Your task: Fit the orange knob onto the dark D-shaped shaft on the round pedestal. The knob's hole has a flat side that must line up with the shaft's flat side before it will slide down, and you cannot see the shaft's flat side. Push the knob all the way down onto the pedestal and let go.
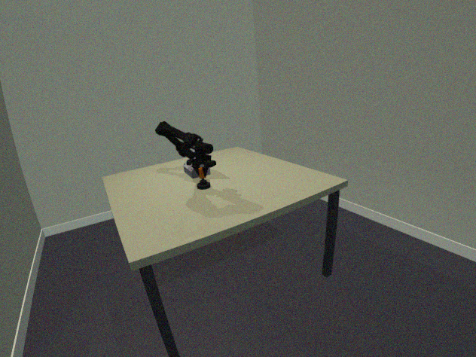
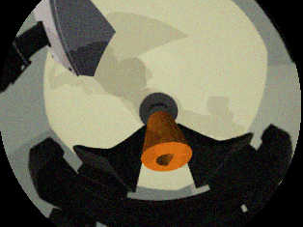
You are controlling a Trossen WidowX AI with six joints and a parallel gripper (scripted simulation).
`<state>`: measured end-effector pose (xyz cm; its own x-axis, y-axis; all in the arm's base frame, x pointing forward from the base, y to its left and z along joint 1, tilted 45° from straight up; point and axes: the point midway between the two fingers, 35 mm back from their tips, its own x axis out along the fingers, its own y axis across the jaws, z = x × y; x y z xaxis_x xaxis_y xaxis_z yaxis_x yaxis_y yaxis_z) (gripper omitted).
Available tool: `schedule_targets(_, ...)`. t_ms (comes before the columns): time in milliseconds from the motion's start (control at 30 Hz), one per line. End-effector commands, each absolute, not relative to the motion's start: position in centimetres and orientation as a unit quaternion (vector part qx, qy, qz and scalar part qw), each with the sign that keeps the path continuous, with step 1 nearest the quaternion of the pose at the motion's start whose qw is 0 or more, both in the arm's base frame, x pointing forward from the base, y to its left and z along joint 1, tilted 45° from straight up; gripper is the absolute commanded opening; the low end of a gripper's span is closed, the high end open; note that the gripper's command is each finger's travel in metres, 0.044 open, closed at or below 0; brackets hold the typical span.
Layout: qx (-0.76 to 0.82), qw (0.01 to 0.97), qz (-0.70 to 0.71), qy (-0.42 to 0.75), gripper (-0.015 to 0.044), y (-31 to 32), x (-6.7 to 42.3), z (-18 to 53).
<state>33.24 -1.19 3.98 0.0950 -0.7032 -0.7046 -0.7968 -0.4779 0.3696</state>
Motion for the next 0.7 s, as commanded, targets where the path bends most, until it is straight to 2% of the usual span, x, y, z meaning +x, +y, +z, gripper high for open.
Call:
schedule_targets(0, -0.740, 0.024, 0.461, 0.490, 0.0000, -1.24, 33.20, 3.81)
schedule_targets(667, -0.740, 0.024, 0.461, 0.490, 0.0000, -1.43, 33.25, 3.69)
